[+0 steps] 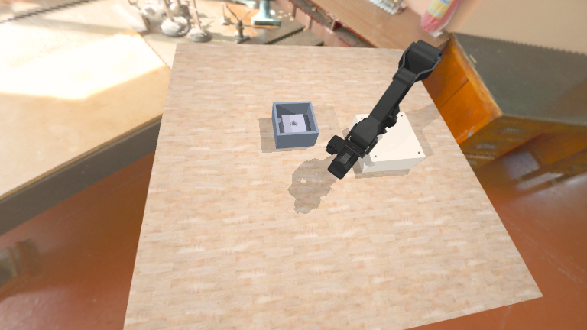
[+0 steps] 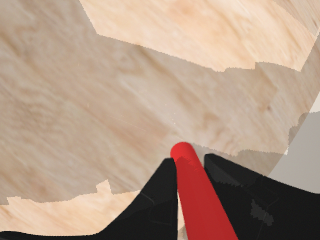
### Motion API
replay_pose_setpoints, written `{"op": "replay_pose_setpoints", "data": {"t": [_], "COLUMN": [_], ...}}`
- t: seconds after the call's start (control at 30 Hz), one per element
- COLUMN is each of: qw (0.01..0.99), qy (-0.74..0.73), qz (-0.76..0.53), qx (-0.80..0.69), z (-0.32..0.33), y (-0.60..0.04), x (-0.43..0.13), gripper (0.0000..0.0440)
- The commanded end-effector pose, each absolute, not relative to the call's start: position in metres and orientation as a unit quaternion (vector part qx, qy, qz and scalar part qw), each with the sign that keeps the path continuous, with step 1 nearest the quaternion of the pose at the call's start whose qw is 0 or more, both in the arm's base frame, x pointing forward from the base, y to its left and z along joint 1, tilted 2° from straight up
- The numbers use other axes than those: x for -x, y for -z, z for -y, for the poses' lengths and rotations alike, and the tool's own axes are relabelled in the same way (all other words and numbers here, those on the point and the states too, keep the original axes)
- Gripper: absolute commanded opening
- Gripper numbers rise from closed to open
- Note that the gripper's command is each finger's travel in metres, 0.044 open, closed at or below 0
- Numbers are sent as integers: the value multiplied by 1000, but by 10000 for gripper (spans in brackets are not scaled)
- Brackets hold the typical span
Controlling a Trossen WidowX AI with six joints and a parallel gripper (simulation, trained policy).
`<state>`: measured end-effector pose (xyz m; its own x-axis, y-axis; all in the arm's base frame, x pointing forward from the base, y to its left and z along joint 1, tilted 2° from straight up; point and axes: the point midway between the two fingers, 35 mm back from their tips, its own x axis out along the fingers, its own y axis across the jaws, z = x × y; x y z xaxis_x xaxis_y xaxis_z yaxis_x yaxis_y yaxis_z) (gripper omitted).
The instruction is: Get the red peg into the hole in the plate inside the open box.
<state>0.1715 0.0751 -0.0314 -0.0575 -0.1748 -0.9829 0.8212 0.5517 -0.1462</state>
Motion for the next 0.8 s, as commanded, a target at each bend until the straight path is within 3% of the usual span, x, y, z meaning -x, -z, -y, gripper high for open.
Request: {"op": "replay_pose_setpoints", "data": {"t": [0.0, 0.77], "qw": [640, 719], "qy": [391, 360], "qz": [-609, -562], "qx": [-258, -192], "z": [-70, -36], "y": [27, -36], "x": [-174, -202], "gripper": [0, 0]}}
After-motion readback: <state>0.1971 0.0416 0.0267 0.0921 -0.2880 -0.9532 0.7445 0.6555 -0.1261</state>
